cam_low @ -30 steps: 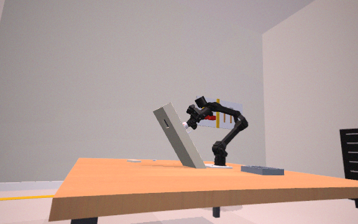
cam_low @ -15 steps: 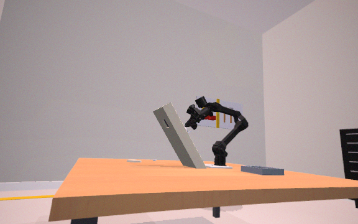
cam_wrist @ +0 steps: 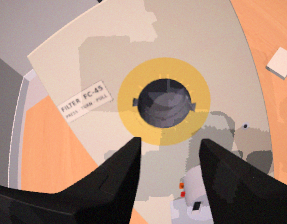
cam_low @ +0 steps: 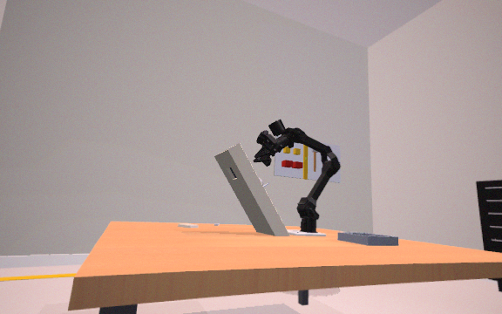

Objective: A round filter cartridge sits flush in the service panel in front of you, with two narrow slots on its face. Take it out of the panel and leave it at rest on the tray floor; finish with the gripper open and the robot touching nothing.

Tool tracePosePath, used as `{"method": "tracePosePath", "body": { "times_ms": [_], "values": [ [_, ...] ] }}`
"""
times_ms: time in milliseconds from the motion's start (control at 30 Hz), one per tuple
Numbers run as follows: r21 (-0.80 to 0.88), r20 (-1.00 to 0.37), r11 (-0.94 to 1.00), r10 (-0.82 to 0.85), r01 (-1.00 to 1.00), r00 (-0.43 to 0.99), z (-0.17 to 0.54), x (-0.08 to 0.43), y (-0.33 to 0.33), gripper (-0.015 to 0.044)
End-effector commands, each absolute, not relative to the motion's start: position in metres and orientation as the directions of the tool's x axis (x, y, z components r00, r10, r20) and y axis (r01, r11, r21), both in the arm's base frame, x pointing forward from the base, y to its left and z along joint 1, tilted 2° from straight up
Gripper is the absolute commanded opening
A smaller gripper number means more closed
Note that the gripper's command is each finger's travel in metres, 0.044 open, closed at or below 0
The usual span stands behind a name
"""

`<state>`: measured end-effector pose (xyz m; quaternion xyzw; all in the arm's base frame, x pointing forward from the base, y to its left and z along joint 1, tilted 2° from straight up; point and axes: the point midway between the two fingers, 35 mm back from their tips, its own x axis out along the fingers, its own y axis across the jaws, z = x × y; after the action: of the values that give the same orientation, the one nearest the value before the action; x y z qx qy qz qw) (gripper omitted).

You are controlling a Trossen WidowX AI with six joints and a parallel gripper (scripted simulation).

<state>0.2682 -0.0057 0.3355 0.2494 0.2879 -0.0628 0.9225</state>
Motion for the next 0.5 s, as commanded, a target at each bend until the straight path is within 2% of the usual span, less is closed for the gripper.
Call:
{"method": "tracePosePath", "body": {
  "times_ms": [0, 200, 267, 333, 467],
  "values": [
    [0.427, -0.551, 0.868, 0.028, 0.254, 0.834, 0.37, 0.268, -0.007, 0.0251],
    [0.427, -0.548, 0.869, 0.028, 0.251, 0.836, 0.399, 0.262, -0.007, 0.0409],
    [0.389, -0.577, 0.888, 0.028, 0.245, 0.816, 0.388, 0.262, -0.007, 0.0356],
    [0.284, -0.656, 0.935, 0.029, 0.212, 0.754, 0.36, 0.258, -0.007, 0.0305],
    [0.08, -0.811, 0.995, 0.03, 0.059, 0.584, 0.298, 0.24, -0.006, 0.0305]
  ]
}}
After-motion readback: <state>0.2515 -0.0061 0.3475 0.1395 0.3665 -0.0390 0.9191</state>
